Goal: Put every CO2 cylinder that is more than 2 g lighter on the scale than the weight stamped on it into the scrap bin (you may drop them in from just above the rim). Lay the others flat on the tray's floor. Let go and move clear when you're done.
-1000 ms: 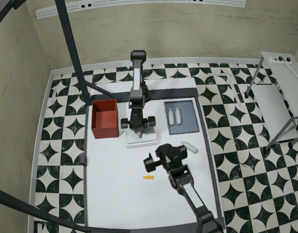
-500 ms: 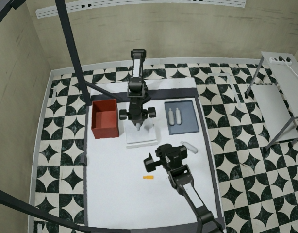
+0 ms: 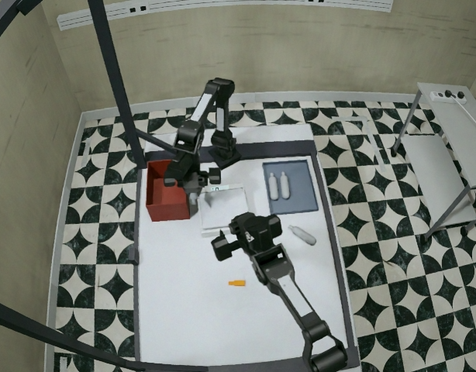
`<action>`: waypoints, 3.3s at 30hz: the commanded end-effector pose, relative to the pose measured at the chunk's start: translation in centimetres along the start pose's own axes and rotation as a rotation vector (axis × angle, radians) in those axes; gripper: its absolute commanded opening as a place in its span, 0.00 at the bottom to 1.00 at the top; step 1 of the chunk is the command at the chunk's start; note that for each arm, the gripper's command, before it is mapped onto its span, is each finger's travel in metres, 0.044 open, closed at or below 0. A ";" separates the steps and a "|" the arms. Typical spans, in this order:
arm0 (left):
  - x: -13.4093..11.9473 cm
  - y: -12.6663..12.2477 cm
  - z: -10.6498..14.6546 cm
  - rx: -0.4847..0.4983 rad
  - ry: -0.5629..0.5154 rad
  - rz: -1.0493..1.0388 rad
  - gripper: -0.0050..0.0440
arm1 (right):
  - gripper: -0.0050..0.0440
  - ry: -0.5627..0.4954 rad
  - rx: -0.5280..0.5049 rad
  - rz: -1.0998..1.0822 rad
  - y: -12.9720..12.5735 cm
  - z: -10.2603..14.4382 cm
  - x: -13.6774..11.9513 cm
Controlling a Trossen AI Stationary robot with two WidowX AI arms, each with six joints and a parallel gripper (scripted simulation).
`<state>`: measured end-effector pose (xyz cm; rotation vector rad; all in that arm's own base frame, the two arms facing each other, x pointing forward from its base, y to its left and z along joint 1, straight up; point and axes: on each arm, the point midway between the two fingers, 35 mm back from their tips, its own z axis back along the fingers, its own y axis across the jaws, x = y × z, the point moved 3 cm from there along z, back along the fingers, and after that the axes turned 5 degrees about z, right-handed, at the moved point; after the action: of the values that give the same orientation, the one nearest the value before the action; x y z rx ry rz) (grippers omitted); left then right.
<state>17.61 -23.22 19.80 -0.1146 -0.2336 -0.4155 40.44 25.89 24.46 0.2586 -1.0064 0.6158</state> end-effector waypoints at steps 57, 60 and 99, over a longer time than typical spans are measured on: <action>-8.1 -9.0 5.5 0.020 -0.036 0.010 1.00 | 1.00 -0.045 0.090 0.057 5.6 -5.2 8.8; -7.2 -7.2 4.9 0.026 -0.039 0.032 1.00 | 1.00 -0.042 0.066 0.042 3.8 -4.1 8.4; 10.7 31.7 -7.3 0.193 -0.151 0.504 1.00 | 1.00 0.015 -0.382 -0.222 -11.7 15.9 -15.1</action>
<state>38.13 -1.34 13.11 -0.0077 -0.3448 0.1000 31.30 4.26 20.54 0.0325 -1.0088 0.2253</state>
